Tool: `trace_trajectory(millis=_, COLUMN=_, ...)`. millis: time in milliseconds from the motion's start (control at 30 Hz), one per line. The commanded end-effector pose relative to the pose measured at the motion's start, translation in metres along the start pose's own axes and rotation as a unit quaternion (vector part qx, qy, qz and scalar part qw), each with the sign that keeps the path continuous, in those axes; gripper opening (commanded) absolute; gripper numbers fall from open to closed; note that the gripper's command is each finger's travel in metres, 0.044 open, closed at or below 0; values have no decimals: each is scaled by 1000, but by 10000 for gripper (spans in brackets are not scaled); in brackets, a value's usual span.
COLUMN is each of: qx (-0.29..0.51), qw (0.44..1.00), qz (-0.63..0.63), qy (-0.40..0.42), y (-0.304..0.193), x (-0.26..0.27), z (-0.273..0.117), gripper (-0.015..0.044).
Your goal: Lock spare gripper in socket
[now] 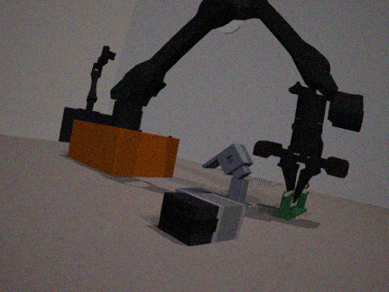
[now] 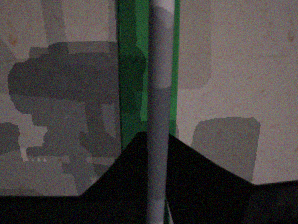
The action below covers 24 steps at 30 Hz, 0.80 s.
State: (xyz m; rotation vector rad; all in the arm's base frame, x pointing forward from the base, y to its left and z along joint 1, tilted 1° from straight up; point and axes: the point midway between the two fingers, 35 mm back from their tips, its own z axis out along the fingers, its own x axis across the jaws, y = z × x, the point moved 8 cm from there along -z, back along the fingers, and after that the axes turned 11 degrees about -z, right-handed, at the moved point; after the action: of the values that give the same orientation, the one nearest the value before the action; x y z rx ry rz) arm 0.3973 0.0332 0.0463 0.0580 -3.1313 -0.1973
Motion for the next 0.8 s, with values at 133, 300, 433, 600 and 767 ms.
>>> trace_trajectory(millis=133, qx=0, qw=1000, qz=-1, qy=1, y=-1, x=1, z=7, gripper=0)
trace_trajectory(millis=300, qx=0, qw=1000, qz=-3, qy=0, y=-1, x=2, z=9, gripper=0)
trace_trajectory(millis=433, qx=0, qw=1000, qz=-3, qy=0, y=-1, x=2, z=9, gripper=0)
trace_trajectory(millis=600, qx=0, qw=1000, qz=-3, qy=0, y=-1, x=2, z=9, gripper=0)
trace_trajectory(millis=767, qx=0, qw=1000, qz=-3, qy=0, y=-1, x=2, z=9, gripper=0)
